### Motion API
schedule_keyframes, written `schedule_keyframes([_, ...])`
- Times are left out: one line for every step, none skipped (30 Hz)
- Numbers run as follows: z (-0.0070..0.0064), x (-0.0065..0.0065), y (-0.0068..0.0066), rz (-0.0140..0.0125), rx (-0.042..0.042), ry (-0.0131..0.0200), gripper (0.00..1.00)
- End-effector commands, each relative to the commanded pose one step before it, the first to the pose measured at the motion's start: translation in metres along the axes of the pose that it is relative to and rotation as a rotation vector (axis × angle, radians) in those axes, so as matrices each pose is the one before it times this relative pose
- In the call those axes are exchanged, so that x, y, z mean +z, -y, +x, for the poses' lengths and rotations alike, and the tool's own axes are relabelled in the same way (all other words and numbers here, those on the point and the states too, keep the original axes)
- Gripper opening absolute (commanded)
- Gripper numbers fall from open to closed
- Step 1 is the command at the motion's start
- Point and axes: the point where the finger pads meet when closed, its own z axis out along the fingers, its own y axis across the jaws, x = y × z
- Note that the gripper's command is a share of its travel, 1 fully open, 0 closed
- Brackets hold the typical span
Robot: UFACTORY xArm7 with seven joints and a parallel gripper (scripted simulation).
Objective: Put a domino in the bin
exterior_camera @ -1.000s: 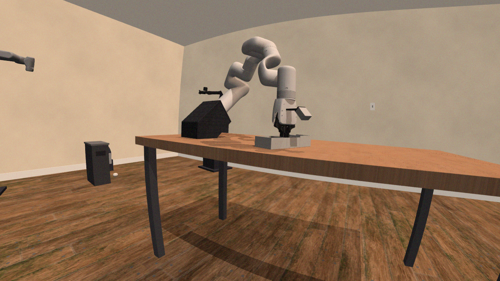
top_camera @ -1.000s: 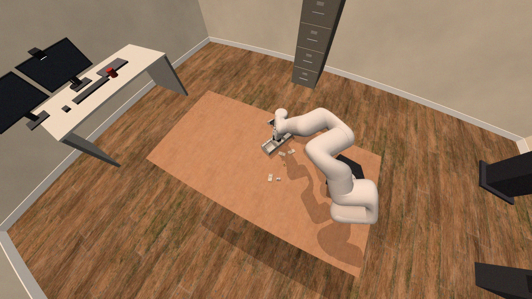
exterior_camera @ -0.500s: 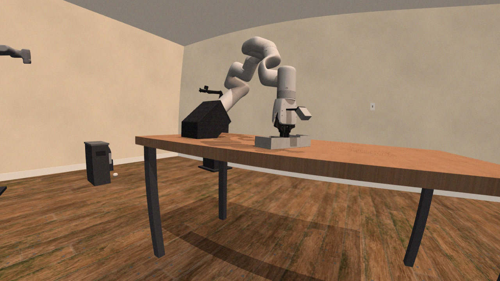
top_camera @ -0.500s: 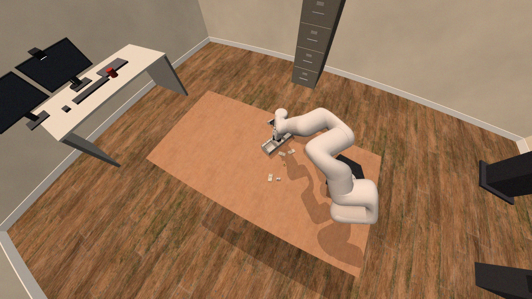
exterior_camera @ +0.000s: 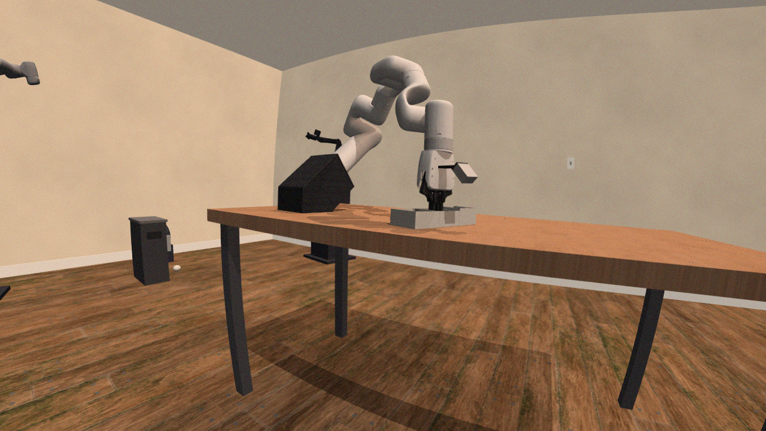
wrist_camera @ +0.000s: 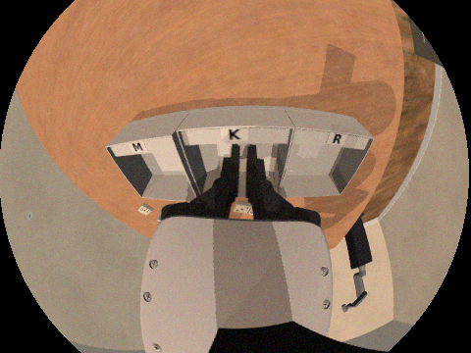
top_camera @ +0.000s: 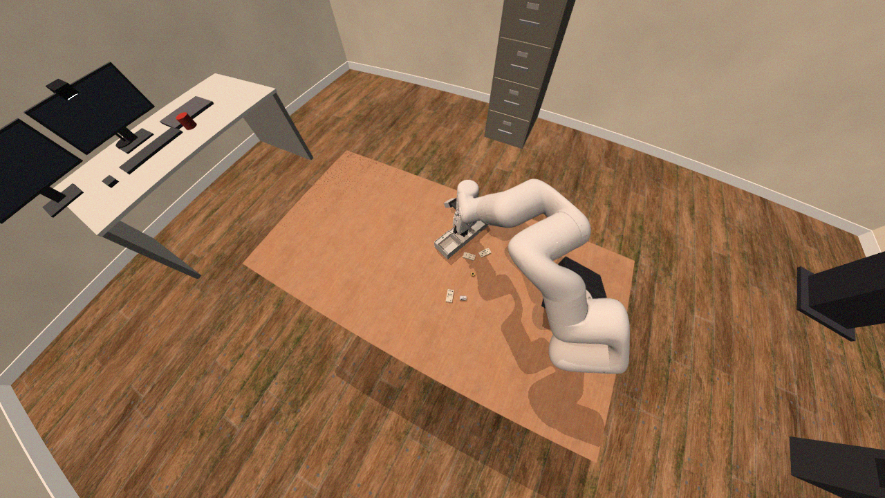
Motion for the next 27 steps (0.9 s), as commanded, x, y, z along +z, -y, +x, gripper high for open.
schedule_keyframes([0.00191, -0.00880, -0.00081, -0.00188, 0.00024, -0.00540, 0.07])
schedule_keyframes([0.00000, -0.00133, 0.00000, 0.00000, 0.00000, 0.00000, 0.07])
schedule_keyframes([0.00000, -0.00133, 0.00000, 0.00000, 0.00000, 0.00000, 0.07])
schedule_keyframes([0.00000, -0.00133, 0.00000, 0.00000, 0.00000, 0.00000, 0.07])
schedule_keyframes([0.00000, -0.00133, 0.00000, 0.00000, 0.00000, 0.00000, 0.07])
schedule_keyframes([0.00000, -0.00133, 0.00000, 0.00000, 0.00000, 0.00000, 0.07])
schedule_keyframes([0.00000, -0.00133, 0.00000, 0.00000, 0.00000, 0.00000, 0.07])
schedule_keyframes([0.00000, -0.00133, 0.00000, 0.00000, 0.00000, 0.00000, 0.07])
schedule_keyframes([0.00000, -0.00133, 0.00000, 0.00000, 0.00000, 0.00000, 0.07])
schedule_keyframes([0.00000, -0.00133, 0.00000, 0.00000, 0.00000, 0.00000, 0.07])
schedule_keyframes([0.00000, 0.00000, 0.00000, 0.00000, 0.00000, 0.00000, 0.07])
schedule_keyframes([0.00000, 0.00000, 0.00000, 0.00000, 0.00000, 0.00000, 0.07])
schedule_keyframes([0.00000, -0.00134, 0.00000, 0.00000, 0.00000, 0.00000, 0.07])
schedule_keyframes([0.00000, -0.00133, 0.00000, 0.00000, 0.00000, 0.00000, 0.07])
schedule_keyframes([0.00000, -0.00133, 0.00000, 0.00000, 0.00000, 0.00000, 0.07])
schedule_keyframes([0.00000, -0.00133, 0.00000, 0.00000, 0.00000, 0.00000, 0.07])
schedule_keyframes([0.00000, -0.00133, 0.00000, 0.00000, 0.00000, 0.00000, 0.07])
schedule_keyframes([0.00000, -0.00133, 0.00000, 0.00000, 0.00000, 0.00000, 0.07])
schedule_keyframes([0.00000, -0.00067, 0.00000, 0.00000, 0.00000, 0.00000, 0.07])
schedule_keyframes([0.00000, -0.00400, -0.00001, -0.00001, 0.00001, 0.00000, 0.07])
schedule_keyframes([0.00000, -0.00400, -0.00001, -0.00001, 0.00001, 0.00000, 0.07])
schedule_keyframes([0.00000, -0.00400, -0.00001, -0.00001, 0.00001, 0.00000, 0.07])
schedule_keyframes([0.00000, -0.00400, -0.00001, -0.00001, 0.00001, 0.00000, 0.07])
schedule_keyframes([0.00000, -0.00400, -0.00001, -0.00001, 0.00001, 0.00000, 0.07])
schedule_keyframes([0.00000, -0.00400, -0.00001, -0.00001, 0.00001, 0.00000, 0.07])
schedule_keyframes([0.00000, -0.00400, -0.00001, -0.00001, 0.00001, 0.00000, 0.07])
schedule_keyframes([0.00001, -0.00140, 0.00000, 0.00000, 0.00000, 0.00000, 0.07])
